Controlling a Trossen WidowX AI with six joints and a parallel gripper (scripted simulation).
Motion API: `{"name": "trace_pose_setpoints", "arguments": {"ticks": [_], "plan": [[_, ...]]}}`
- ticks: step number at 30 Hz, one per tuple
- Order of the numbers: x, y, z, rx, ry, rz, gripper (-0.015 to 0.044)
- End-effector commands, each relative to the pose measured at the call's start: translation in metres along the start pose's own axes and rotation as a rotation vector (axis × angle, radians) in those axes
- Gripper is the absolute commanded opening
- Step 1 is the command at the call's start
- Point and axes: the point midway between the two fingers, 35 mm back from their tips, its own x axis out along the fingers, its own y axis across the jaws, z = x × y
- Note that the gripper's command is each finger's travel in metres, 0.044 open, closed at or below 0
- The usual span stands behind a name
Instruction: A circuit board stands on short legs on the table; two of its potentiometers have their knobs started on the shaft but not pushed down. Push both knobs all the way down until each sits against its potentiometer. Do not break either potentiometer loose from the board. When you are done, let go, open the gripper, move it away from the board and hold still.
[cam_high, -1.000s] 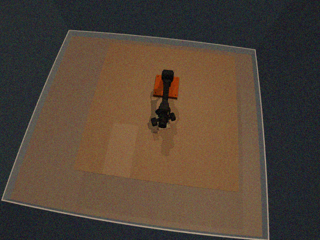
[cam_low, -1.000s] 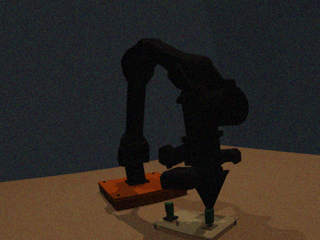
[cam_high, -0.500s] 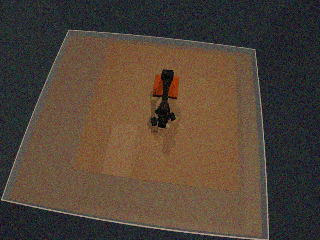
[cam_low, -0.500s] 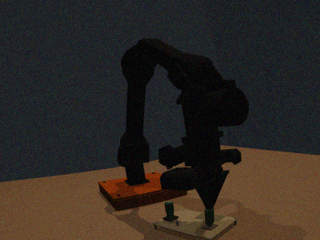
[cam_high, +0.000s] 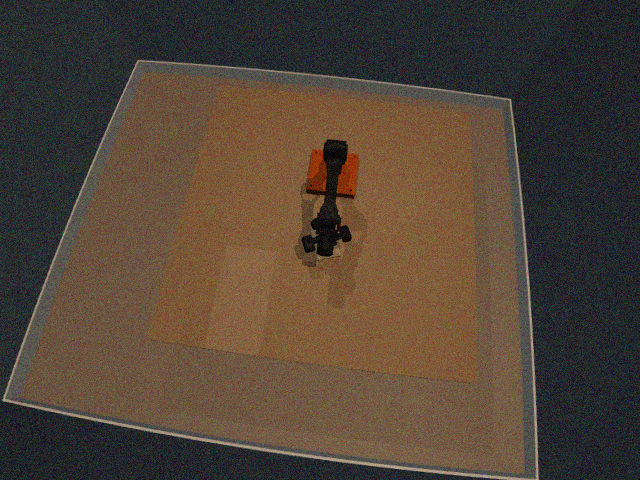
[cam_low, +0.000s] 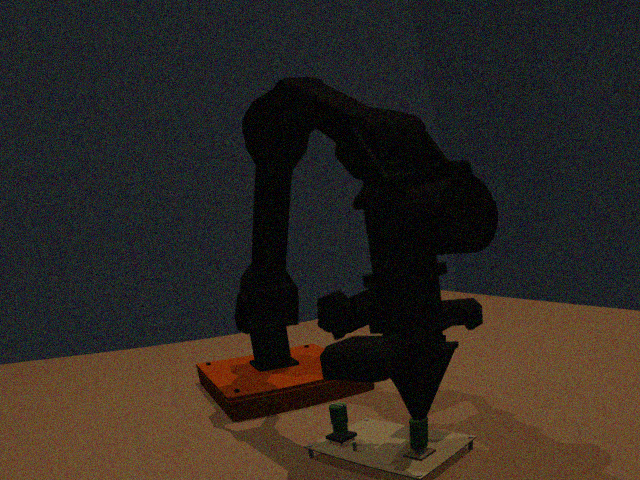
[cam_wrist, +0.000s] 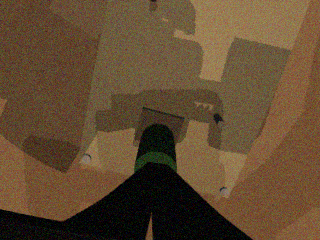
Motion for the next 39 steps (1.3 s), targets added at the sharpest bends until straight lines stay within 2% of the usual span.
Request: {"name": "trace_pose_setpoints", "arguments": {"ticks": [1, 13, 39], "plan": [[0.026, 0.001, -0.002, 0.003, -0.028, -0.007, 0.0], [0.024, 0.002, -0.002, 0.003, -0.028, -0.007, 0.0], [-0.017, 0.002, -0.003, 0.003, -0.028, -0.007, 0.0]]}}
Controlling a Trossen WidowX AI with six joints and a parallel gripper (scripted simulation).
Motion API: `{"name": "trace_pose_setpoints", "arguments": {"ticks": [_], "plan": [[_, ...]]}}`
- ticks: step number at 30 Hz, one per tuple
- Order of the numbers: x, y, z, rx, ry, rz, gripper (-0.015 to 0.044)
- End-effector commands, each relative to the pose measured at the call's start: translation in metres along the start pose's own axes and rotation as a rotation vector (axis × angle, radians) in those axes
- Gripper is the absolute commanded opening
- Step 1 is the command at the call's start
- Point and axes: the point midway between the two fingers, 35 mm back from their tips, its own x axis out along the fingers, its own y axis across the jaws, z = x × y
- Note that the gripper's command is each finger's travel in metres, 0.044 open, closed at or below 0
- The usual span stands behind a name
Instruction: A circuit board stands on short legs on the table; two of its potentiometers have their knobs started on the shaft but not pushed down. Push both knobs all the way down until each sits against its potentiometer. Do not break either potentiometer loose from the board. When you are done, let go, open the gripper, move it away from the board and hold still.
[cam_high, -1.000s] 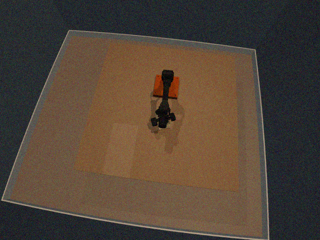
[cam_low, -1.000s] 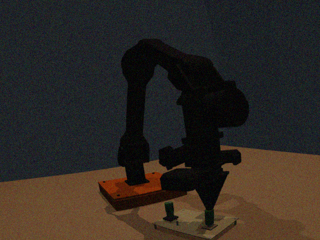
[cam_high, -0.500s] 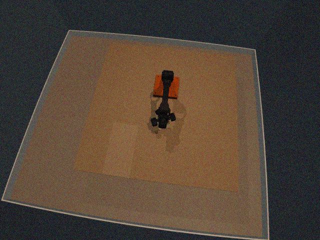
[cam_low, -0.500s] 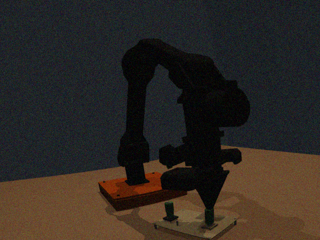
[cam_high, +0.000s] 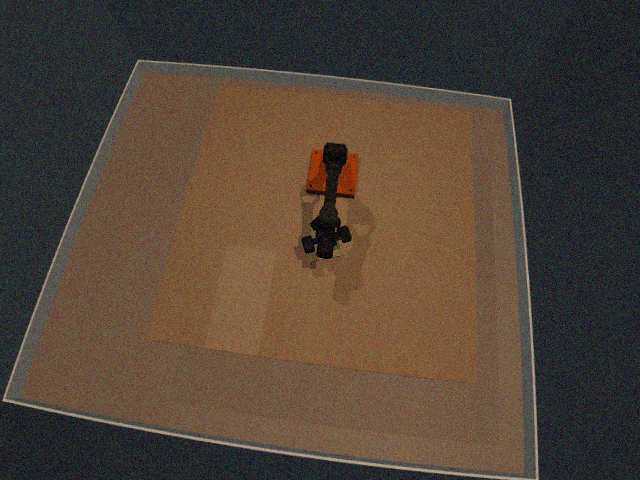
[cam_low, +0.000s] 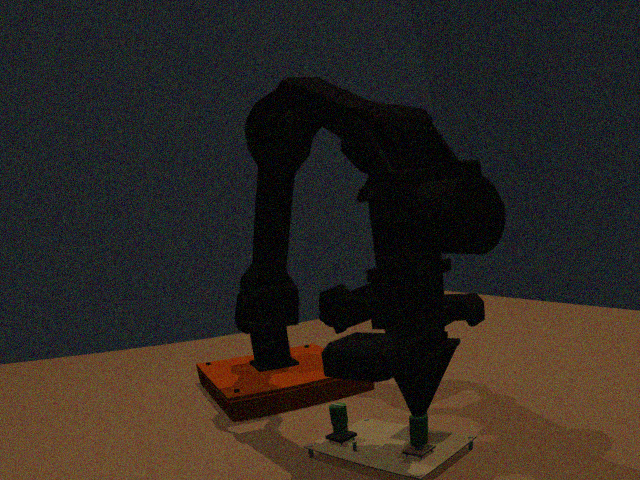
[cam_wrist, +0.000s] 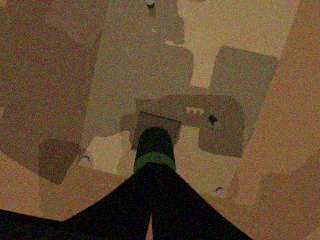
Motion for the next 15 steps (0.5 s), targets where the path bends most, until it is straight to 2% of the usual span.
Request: {"name": "trace_pose_setpoints", "arguments": {"ticks": [1, 7, 15], "plan": [[-0.0063, 0.0007, -0.0003, 0.003, -0.002, 0.004, 0.0], [-0.0146, 0.0005, 0.0002, 0.003, -0.002, 0.004, 0.0], [-0.0084, -0.0005, 0.001, 0.0, -0.007, -0.003, 0.021]]}}
